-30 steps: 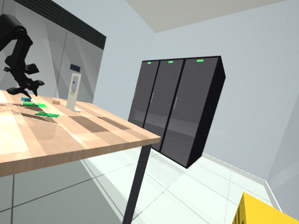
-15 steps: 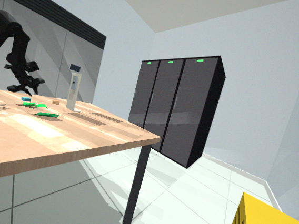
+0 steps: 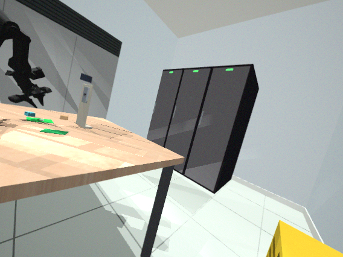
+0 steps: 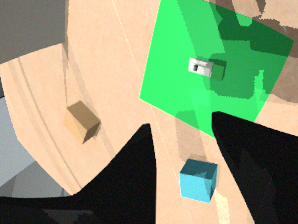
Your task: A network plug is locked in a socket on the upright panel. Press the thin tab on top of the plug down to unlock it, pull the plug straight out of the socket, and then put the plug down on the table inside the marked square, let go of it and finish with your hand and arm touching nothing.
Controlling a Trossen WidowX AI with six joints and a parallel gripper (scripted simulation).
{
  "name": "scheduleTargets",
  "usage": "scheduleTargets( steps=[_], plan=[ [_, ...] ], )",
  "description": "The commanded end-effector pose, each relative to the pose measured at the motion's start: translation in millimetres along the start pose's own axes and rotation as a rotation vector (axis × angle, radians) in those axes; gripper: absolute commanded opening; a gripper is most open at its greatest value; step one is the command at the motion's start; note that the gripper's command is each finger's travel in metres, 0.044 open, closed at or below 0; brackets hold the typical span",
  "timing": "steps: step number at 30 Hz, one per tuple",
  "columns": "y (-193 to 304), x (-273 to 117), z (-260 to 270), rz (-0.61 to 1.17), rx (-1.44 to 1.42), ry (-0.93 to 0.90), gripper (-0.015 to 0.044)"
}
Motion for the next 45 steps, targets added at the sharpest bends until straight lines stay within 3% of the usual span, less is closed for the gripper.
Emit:
scheduleTargets(
  steps=[1,28,45],
  plan=[
    [-1.6,-6.8,8.6,-0.004,0.012,-0.016,0.0156],
    [-3.7,-31.7,14.0,-0.006,-0.001,-0.002,0.0156],
    [-5.3,-74.1,52.2,-0.003,0.005,-0.011,0.0156]
  ],
)
Point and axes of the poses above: the point midway between the two fingers, 35 mm back from their tips, its own x axis out along the fingers, its own z axis across the jaws, y = z × x, the point moved 1 cm from there along -x, back along the fingers, and after that the axes turned 6 degrees about -x, right-handed, at the moved point
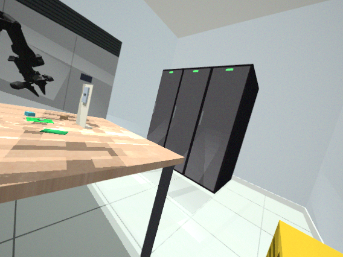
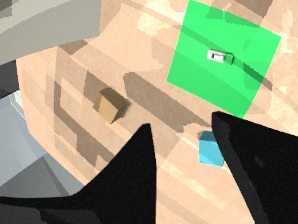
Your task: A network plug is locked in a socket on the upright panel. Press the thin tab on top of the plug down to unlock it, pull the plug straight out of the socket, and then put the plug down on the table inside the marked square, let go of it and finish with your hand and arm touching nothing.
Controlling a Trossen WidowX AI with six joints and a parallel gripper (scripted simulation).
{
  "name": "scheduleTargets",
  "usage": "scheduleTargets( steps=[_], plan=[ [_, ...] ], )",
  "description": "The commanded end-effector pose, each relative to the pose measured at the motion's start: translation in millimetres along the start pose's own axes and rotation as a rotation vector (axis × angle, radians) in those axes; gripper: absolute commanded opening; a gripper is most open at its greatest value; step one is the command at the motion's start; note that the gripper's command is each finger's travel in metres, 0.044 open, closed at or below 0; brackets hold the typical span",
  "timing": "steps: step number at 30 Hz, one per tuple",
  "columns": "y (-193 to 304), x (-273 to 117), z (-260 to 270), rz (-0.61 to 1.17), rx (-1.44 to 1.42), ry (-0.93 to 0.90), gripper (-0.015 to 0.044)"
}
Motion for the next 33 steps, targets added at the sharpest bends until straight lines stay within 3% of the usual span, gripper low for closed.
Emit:
scheduleTargets(
  steps=[1,19,30,33],
  plan=[
    [-1.3,-15.5,13.6,0.006,0.014,-0.017,0.0156],
    [-7.0,-58.2,34.4,0.003,0.019,-0.022,0.0156],
    [-7.0,-58.2,34.4,0.003,0.019,-0.022,0.044],
    [-7.0,-58.2,34.4,0.003,0.019,-0.022,0.044]
  ],
)
Point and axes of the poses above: the point midway between the two fingers, 35 mm back from their tips, its own x axis out along the fingers, its own z axis across the jaws, y = z × x, the point moved 1 cm from there along -x, back along the fingers, and after that the axes turned 6 degrees about -x, right-handed, at the moved point
